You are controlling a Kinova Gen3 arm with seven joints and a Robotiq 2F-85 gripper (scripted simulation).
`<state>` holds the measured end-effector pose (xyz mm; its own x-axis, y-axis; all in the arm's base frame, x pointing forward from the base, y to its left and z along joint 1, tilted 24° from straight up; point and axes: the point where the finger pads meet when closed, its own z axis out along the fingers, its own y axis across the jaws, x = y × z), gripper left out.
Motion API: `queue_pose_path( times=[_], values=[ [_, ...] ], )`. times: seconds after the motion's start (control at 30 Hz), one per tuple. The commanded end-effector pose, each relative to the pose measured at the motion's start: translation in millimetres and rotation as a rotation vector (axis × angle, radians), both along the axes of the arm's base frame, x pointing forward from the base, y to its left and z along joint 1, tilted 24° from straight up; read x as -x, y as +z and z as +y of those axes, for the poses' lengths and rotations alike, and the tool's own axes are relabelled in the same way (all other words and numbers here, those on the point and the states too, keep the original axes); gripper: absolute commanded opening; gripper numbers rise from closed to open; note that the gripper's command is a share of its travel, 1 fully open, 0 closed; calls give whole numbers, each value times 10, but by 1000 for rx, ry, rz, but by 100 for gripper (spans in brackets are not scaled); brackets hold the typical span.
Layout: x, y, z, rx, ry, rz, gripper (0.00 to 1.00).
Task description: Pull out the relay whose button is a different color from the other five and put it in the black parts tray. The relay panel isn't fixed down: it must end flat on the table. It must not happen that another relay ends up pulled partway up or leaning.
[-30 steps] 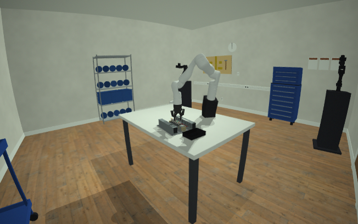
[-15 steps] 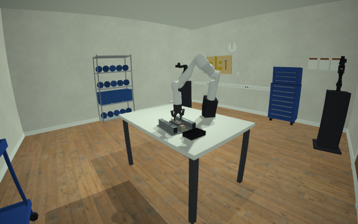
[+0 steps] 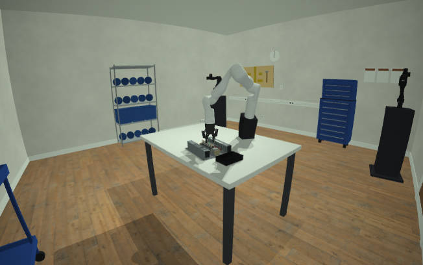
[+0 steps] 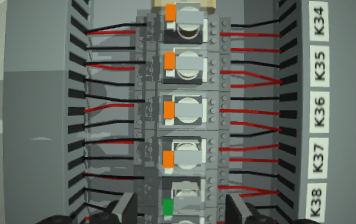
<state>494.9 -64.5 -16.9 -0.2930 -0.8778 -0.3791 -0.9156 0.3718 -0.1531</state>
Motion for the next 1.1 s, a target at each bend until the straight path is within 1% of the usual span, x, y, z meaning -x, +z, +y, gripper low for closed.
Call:
queue_pose_path(
  times=[0.0, 0.43, 0.9, 1.07],
  values=[
    [-5, 3, -4, 0, -1, -1, 61],
    [-28, -72, 21, 0, -1, -1, 61],
    [-74, -221, 70, 0, -1, -1, 61],
    [-82, -247, 79, 0, -1, -1, 61]
  ],
)
